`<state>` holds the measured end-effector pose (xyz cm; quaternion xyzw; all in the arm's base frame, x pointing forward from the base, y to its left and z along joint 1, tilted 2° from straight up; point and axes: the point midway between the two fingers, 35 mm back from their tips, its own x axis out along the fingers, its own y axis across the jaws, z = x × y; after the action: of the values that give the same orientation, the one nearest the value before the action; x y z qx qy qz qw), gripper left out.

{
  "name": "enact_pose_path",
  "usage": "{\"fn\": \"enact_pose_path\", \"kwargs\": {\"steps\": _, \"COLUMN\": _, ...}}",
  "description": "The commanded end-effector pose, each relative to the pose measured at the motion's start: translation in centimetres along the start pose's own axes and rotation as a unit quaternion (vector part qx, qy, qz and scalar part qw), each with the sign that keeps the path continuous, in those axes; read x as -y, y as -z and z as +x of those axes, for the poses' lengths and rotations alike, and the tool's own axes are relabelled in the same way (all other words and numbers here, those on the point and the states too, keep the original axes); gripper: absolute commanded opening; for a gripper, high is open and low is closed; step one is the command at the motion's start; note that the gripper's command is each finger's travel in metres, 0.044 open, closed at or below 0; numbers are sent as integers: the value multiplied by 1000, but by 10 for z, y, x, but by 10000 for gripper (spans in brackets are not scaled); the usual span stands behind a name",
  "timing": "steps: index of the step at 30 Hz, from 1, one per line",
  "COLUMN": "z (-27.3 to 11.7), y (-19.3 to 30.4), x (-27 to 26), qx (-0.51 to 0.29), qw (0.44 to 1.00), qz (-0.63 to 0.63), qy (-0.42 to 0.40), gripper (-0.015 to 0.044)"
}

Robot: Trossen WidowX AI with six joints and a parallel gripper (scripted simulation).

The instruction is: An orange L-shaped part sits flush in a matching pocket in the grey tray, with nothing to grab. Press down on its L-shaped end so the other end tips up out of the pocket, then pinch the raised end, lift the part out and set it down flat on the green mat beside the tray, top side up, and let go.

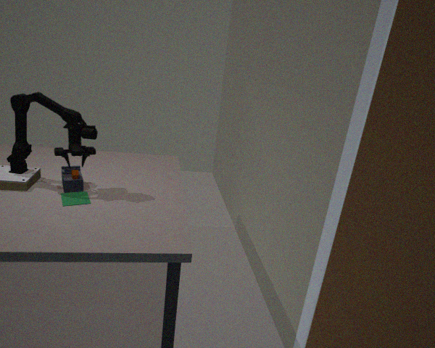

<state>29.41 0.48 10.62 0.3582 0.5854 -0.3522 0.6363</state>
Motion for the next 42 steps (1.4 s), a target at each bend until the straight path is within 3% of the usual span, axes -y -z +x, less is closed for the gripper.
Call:
{"fn": "enact_pose_path", "kwargs": {"steps": 1, "z": 10, "y": 2, "x": 2, "qx": -6, "qw": 1000, "qz": 3, "qy": 6, "gripper": 280}}
{"fn": "enact_pose_path", "kwargs": {"steps": 28, "z": 45, "y": 3, "x": 3, "qx": -6, "qw": 1000, "qz": 3, "qy": 6, "gripper": 280}}
{"fn": "enact_pose_path", "kwargs": {"steps": 32, "z": 41, "y": 1, "x": 1, "qx": -1, "qw": 1000, "qz": 2, "qy": 2, "gripper": 175}}
{"fn": "enact_pose_path", "kwargs": {"steps": 42, "z": 41, "y": 1, "x": 1, "qx": -1, "qw": 1000, "qz": 2, "qy": 2, "gripper": 108}}
